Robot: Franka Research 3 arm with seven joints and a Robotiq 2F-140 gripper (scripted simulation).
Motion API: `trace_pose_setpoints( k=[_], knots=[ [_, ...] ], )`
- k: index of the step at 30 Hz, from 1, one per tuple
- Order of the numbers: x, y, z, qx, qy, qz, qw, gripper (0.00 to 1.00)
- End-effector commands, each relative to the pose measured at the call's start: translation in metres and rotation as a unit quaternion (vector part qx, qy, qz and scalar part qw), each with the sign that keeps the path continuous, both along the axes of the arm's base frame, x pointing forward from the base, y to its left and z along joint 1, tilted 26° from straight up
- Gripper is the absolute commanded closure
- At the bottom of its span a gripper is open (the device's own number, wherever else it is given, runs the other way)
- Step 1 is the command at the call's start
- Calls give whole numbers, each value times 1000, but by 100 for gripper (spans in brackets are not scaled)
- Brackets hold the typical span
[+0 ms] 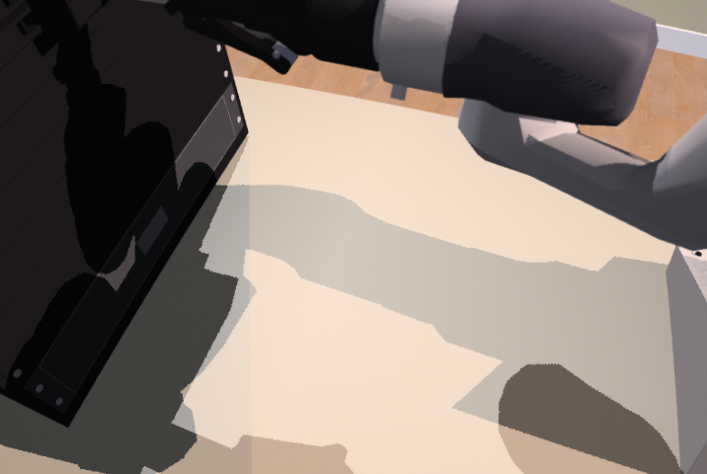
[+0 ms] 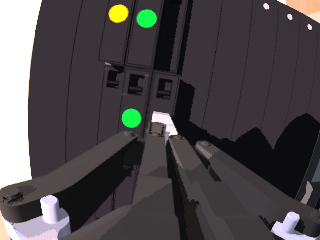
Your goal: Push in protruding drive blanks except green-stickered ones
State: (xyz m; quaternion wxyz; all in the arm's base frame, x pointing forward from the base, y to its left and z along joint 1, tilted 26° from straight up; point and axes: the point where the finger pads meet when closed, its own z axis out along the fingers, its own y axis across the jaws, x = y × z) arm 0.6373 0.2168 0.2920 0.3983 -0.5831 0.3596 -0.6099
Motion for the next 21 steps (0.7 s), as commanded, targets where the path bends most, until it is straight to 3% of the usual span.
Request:
trace_pose_setpoints(
  k=[1, 21],
  knots=[
    [1, 0, 1, -3, -1, 0, 1000, 100],
    [11, 1, 1, -3, -1, 0, 1000, 100]
  ],
)
